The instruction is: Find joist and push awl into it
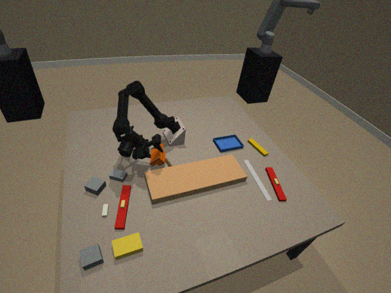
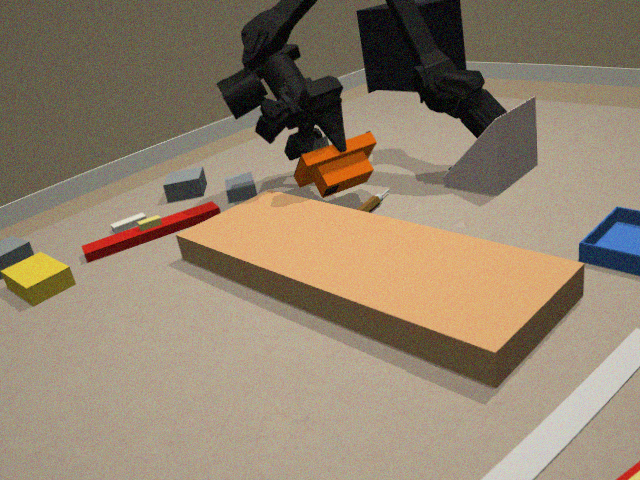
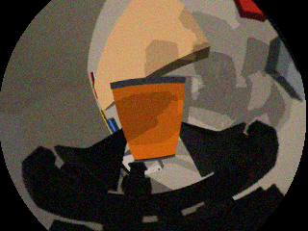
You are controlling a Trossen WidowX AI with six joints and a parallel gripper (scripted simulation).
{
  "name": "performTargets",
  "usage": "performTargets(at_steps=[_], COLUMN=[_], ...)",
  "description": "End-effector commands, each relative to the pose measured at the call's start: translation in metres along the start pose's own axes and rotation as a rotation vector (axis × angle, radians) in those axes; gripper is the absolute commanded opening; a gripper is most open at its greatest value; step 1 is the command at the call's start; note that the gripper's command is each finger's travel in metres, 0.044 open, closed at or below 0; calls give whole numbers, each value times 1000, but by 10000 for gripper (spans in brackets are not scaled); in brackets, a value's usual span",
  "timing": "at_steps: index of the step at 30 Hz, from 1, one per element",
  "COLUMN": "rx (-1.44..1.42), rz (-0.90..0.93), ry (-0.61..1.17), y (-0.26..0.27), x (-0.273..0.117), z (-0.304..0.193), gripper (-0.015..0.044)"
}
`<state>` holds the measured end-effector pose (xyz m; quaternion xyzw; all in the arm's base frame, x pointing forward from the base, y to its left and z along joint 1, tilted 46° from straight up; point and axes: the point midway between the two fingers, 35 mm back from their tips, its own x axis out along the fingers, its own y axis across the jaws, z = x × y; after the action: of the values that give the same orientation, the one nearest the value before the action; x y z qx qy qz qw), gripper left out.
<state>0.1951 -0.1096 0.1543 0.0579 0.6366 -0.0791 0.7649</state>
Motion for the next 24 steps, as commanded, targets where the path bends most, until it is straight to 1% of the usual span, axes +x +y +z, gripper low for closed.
performTargets(at_steps=[1,16,24], rx=[-9,-15,-13], rz=[34,120,113], ry=[-8,-27,-25], y=[1,-2,-10], x=[-1,-3,5], z=[1,2,3], gripper=[0,0,0])
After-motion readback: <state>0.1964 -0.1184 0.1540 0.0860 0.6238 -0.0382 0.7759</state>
